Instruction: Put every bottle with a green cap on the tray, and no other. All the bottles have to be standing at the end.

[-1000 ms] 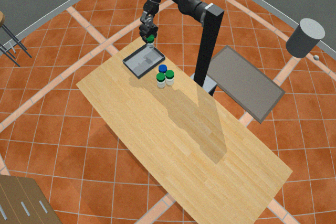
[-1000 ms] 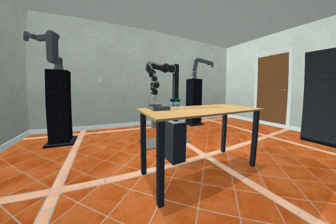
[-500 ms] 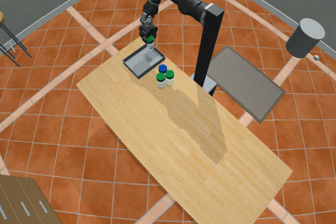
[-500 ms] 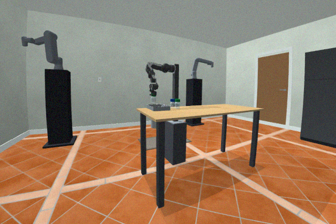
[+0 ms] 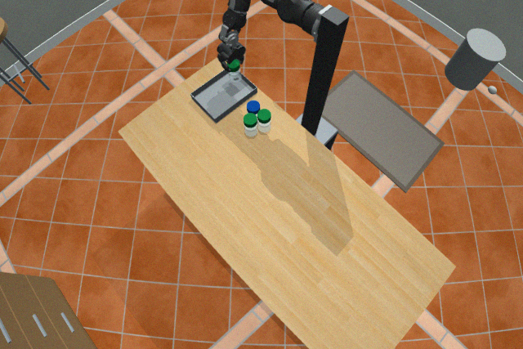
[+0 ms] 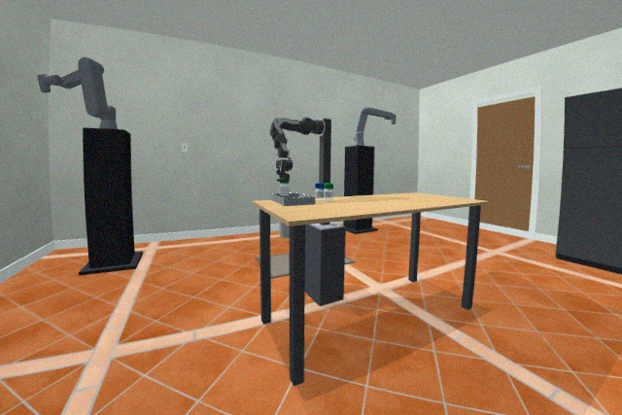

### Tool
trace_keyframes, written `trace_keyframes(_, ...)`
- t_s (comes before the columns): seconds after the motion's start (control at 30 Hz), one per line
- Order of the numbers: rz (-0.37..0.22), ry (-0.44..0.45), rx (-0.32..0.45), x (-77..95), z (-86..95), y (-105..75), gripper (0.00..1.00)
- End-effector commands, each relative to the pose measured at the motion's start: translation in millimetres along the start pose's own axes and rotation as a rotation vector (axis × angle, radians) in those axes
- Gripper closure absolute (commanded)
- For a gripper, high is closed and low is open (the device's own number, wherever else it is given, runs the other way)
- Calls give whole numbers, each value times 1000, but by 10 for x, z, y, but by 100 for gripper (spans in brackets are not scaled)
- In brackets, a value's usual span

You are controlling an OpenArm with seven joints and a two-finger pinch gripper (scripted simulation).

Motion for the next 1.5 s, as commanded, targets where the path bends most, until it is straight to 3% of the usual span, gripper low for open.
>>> trace_keyframes(0.0,4,-4,3,-12,-1,36,100)
trace_keyframes(0.23,3,-4,6,-10,0,176,100)
trace_keyframes(1.47,0,-2,6,6,1,246,100)
Point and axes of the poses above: the point where the finger pads meet when closed, its own y axis out along the fingers, its own z axis across the jaws, x = y × z, the point moved 10 cm from there along -y, back along the fingers, and after that the axes turned 8 degrees about -y, right-handed, at the moved point
